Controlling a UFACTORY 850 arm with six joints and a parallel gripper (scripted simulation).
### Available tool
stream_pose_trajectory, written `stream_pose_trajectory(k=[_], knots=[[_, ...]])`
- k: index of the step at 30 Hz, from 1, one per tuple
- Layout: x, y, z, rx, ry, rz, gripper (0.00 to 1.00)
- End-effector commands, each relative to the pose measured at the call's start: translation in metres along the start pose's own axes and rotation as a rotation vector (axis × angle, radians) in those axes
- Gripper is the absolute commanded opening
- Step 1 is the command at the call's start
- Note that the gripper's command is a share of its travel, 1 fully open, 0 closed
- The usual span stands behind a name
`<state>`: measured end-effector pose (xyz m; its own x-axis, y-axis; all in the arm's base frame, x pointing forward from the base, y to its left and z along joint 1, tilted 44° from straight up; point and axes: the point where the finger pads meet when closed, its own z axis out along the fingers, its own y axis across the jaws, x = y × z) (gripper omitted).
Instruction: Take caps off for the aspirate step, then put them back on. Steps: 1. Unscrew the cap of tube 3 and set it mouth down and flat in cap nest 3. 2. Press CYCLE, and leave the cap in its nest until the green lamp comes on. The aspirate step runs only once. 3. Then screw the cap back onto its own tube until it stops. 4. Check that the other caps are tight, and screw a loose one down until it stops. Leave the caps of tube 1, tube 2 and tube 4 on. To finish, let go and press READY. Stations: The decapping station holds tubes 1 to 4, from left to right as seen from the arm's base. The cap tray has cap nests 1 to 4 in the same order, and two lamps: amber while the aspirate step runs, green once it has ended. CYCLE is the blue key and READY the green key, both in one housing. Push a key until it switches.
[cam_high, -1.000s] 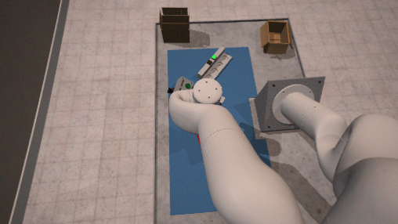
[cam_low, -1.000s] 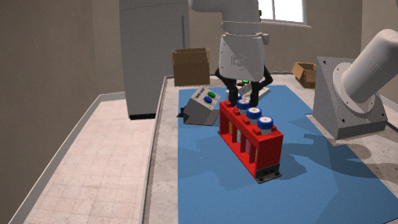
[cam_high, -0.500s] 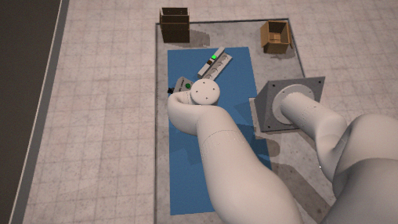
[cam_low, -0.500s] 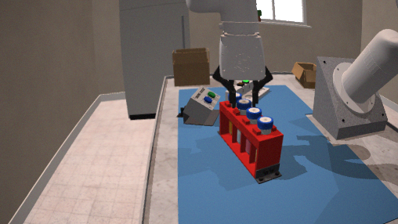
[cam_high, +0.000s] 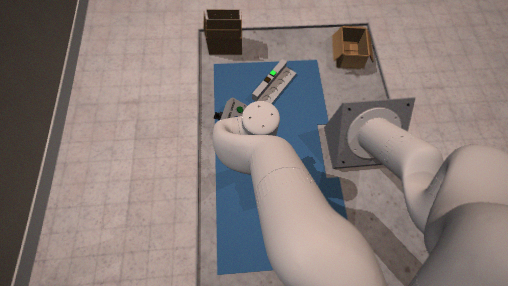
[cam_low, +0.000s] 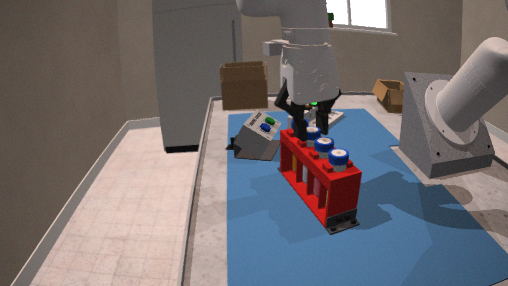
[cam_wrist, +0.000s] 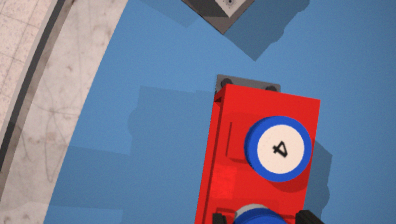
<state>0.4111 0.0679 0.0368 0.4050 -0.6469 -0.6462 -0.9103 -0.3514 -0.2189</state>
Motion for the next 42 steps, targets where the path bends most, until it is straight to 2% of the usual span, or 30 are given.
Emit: stream_pose_trajectory(k=[1, 4, 7, 9, 17, 18, 32, 42], knots=[[0.0004, -0.0005, -0.0005, 0.033, 0.006, -0.229, 0.46], [0.0004, -0.0005, -0.0005, 0.032, 0.008, -0.396, 0.46], [0.0004, -0.0005, -0.0005, 0.032, 0.01, -0.479, 0.46], [0.0004, -0.0005, -0.0006, 0.03, 0.012, -0.621, 0.46], [0.0004, -0.0006, -0.0005, 0.031, 0.012, -0.633, 0.46], [0.0004, -0.0006, -0.0005, 0.031, 0.012, -0.633, 0.0], [0.0004, -0.0005, -0.0005, 0.031, 0.012, -0.633, 0.0], [0.0004, -0.0005, 0.0, 0.033, 0.004, -0.133, 0.0]])
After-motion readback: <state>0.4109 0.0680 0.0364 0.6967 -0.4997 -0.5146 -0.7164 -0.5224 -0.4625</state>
